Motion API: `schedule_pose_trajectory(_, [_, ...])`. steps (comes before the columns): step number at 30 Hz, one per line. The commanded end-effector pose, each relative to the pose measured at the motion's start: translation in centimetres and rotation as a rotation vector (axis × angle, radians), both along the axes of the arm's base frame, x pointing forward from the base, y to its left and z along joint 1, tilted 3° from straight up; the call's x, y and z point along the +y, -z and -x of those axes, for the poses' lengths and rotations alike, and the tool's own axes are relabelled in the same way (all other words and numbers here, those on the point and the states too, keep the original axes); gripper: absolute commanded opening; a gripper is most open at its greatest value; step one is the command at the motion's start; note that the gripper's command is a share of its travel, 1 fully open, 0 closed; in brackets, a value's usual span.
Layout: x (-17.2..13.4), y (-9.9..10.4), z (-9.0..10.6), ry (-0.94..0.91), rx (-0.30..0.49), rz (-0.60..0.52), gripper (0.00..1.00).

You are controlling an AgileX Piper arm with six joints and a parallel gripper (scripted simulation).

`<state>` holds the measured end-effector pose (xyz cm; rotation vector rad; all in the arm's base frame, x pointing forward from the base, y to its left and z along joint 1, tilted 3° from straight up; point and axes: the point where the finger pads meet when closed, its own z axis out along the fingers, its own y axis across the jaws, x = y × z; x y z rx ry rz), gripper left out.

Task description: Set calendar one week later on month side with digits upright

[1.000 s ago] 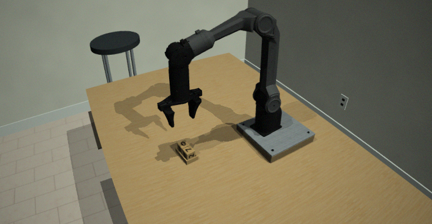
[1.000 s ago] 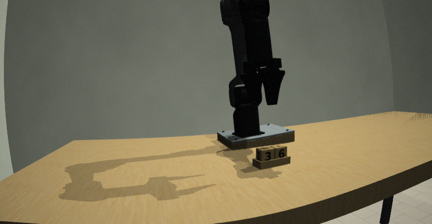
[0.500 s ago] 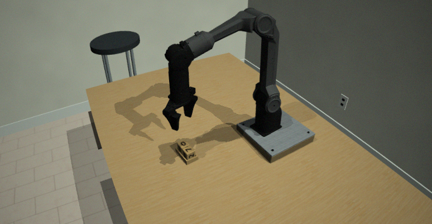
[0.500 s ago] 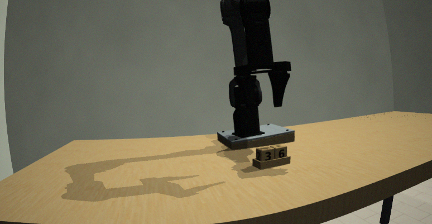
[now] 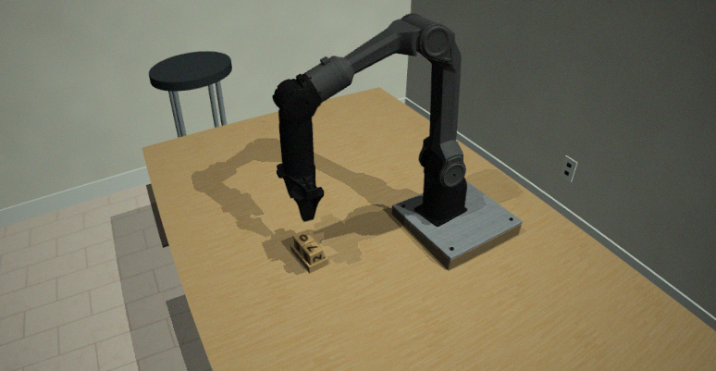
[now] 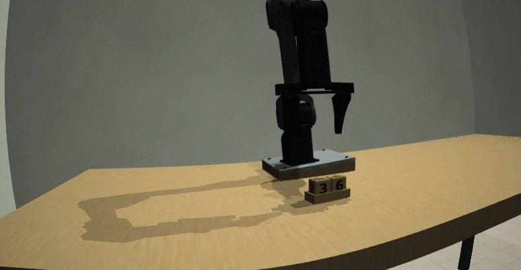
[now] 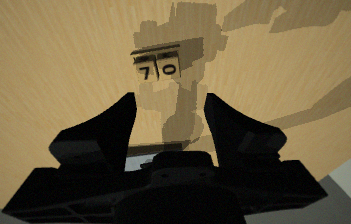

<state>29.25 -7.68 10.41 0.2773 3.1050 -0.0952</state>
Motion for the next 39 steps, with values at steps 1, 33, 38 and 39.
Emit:
schedule_pose_trajectory(1, [0.0,0.2,0.0,-0.146,0.010,-0.005,1.00])
schedule_pose_trajectory(33, [0.0,1.9,-0.1,-1.704,0.108,0.020,1.00])
schedule_pose_trajectory(38, [0.0,2.0,-0.1,-1.747,0.110,0.020,1.00])
schedule_pose_trajectory(39, [0.0,2.0,-0.1,-1.750,0.111,0.021,1.00])
